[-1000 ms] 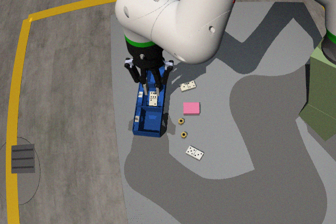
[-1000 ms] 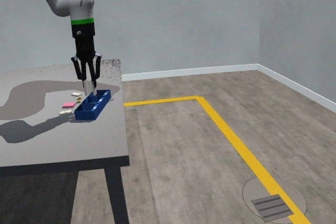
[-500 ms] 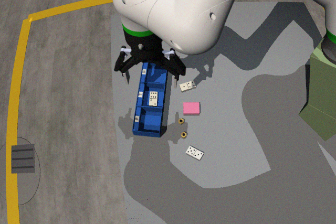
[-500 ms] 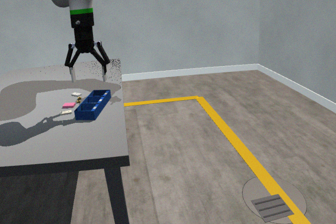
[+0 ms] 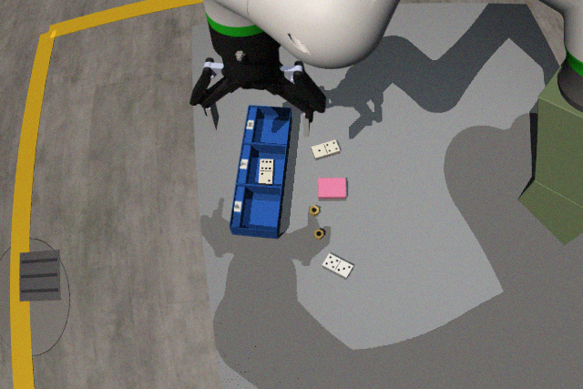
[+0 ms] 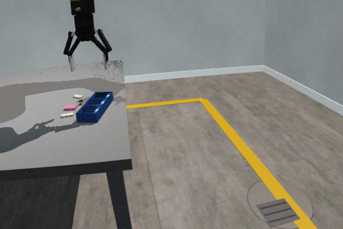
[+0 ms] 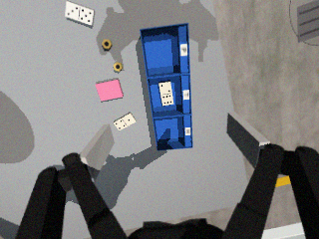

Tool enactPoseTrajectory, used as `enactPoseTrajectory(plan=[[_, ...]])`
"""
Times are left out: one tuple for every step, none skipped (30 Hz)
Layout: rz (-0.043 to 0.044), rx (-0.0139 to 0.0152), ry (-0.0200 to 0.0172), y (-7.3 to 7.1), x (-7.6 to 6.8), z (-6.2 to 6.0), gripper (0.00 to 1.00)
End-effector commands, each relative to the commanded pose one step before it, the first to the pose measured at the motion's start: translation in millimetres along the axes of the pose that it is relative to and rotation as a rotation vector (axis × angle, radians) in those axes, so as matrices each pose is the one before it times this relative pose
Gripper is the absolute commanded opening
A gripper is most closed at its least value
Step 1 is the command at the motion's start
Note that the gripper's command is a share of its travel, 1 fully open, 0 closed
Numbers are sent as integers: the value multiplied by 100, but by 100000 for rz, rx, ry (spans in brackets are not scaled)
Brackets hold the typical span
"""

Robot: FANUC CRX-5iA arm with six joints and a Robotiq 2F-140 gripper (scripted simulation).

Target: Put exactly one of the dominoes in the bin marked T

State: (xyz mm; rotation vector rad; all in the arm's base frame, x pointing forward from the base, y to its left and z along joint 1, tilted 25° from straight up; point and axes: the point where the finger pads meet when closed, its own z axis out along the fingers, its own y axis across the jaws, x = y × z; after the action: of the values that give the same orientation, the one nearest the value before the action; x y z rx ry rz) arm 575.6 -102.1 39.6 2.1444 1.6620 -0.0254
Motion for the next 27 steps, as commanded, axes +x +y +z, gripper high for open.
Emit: enactPoseTrajectory(plan=[[-1,-13,-10,15,1,-1191,100],[0,0,0,0,0,-400,100],[0,0,0,0,0,-400,100],[0,0,0,0,0,-400,100],[0,0,0,0,0,-400,100],[0,0,0,0,0,-400,100],[0,0,0,0,0,-179,100],[0,0,0,0,0,0,100],[0,0,0,0,0,0,100],[0,0,0,0,0,0,100],[0,0,0,0,0,0,100],[0,0,0,0,0,0,100],[0,0,0,0,0,0,100],[0,0,0,0,0,0,100],[0,0,0,0,0,0,100],[0,0,0,0,0,0,100],[0,0,0,0,0,0,100],[0,0,0,0,0,0,100],[0,0,0,0,0,0,100],[0,0,0,0,0,0,100],[0,0,0,0,0,0,100],[0,0,0,0,0,0,100],[0,0,0,0,0,0,100],[0,0,0,0,0,0,100],[0,0,0,0,0,0,100],[0,0,0,0,0,0,100],[0,0,0,0,0,0,100]])
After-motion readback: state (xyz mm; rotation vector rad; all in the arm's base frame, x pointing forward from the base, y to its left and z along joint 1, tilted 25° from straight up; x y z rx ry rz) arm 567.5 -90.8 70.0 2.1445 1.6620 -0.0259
